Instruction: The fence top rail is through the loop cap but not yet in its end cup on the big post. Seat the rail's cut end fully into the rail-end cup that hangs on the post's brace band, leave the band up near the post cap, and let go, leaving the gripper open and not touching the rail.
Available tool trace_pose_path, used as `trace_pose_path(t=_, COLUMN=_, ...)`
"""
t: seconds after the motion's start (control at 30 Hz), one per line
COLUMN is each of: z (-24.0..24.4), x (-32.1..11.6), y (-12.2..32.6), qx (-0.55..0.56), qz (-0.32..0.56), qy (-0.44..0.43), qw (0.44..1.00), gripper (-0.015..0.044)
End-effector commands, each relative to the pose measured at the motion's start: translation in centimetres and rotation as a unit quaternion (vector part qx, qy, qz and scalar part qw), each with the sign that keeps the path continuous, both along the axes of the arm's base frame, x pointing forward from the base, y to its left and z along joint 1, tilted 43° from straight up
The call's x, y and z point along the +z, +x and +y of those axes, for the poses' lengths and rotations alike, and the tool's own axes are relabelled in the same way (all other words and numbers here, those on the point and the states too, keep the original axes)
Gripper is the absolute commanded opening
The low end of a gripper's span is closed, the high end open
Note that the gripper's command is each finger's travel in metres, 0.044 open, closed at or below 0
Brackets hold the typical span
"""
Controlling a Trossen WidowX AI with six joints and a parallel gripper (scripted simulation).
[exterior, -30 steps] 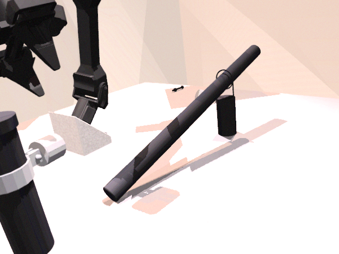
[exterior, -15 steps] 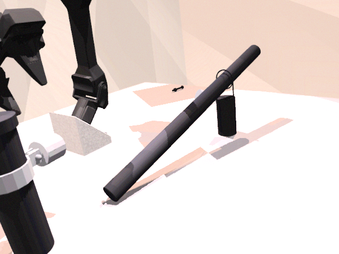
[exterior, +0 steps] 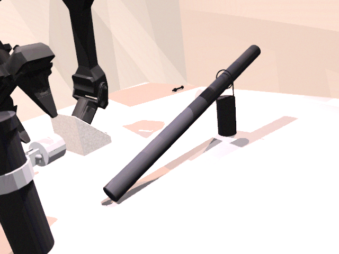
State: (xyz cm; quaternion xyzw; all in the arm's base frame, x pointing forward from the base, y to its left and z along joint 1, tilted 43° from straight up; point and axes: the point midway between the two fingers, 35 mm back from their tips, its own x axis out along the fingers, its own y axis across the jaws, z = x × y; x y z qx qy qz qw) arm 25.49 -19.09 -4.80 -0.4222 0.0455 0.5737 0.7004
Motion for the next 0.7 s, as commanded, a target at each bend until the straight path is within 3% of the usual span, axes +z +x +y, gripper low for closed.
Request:
trace_pose_path(t=0.0, z=0.5, x=-0.3, y=0.3, qx=0.000, qz=-0.001, qy=0.001, qw=1.000, gripper=0.0440)
trace_pose_path(t=0.67, z=3.1, x=-2.1, y=1.5, qx=0.009, qz=-0.007, qy=-0.004, qw=1.000, gripper=0.0440)
